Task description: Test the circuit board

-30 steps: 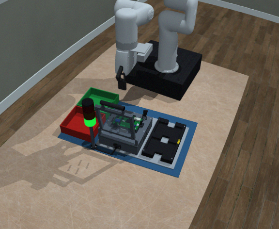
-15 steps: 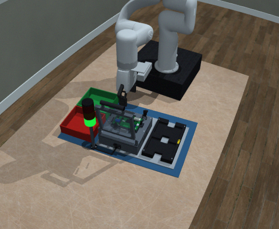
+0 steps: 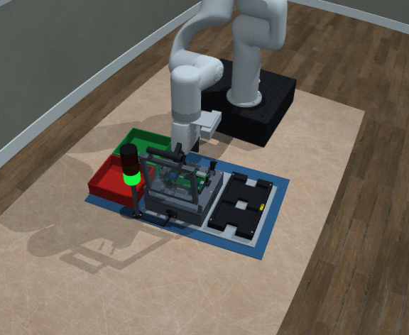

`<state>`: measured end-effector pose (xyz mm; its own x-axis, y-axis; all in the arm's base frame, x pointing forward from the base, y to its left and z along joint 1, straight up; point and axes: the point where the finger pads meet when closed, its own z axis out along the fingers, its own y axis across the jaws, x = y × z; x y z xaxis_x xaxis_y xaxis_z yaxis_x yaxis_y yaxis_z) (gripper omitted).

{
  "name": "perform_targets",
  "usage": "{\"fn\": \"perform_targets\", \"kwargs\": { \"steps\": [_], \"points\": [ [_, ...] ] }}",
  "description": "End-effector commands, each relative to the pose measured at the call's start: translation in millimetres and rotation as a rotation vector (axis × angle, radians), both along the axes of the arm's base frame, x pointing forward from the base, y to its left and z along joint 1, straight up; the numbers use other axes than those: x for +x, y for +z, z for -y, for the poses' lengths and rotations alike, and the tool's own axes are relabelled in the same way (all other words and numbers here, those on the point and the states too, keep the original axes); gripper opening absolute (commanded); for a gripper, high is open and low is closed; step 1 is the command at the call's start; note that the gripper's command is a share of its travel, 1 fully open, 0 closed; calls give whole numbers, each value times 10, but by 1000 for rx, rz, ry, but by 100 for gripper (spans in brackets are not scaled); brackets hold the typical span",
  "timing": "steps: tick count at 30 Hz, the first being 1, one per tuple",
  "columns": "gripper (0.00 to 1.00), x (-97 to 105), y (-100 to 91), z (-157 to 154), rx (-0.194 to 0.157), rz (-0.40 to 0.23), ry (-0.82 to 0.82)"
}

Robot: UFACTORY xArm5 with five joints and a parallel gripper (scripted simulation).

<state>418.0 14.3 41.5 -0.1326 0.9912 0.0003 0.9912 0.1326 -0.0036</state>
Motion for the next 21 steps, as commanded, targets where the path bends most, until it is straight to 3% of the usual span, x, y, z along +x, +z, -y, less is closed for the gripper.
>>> {"fn": "perform_targets", "kwargs": {
  "steps": [1,21],
  "points": [
    [100,34,-73,-1,0,6,0],
    [100,36,-167,-1,0,6,0]
  ]
}}
